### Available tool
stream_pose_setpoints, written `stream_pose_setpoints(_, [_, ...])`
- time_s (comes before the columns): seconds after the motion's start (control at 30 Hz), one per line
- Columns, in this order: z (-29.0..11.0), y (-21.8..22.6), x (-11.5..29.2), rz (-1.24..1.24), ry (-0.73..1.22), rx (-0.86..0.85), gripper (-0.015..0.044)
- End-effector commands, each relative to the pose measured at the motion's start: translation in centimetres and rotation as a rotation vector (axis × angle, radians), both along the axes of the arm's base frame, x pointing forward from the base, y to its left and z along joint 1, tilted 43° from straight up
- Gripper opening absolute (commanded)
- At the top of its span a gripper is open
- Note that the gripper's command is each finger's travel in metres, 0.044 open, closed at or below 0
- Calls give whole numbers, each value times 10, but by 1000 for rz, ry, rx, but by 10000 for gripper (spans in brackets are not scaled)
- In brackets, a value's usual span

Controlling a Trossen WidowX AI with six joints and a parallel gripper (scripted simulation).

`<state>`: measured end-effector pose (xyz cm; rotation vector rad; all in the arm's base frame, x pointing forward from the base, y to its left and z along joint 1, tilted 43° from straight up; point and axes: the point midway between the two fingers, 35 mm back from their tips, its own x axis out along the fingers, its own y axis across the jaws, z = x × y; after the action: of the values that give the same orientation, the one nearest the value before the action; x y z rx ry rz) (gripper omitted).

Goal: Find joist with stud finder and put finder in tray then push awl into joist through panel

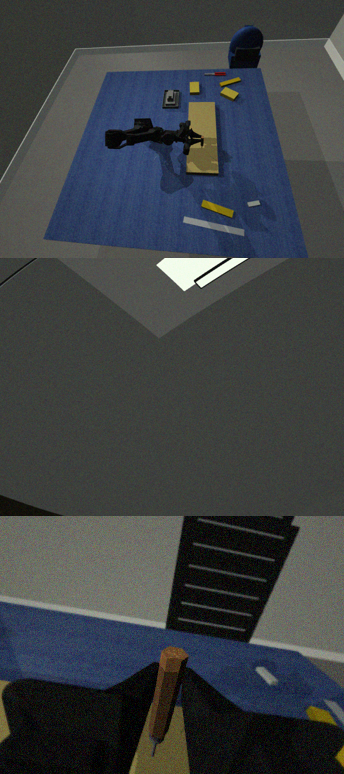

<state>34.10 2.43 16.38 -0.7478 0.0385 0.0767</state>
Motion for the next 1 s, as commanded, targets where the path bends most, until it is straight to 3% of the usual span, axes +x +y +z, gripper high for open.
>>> stream_pose_setpoints(0.0, [-3,-2,0,4,2,-5,0])
stream_pose_setpoints(0.97, [-29,-26,4,4,2,-6,0])
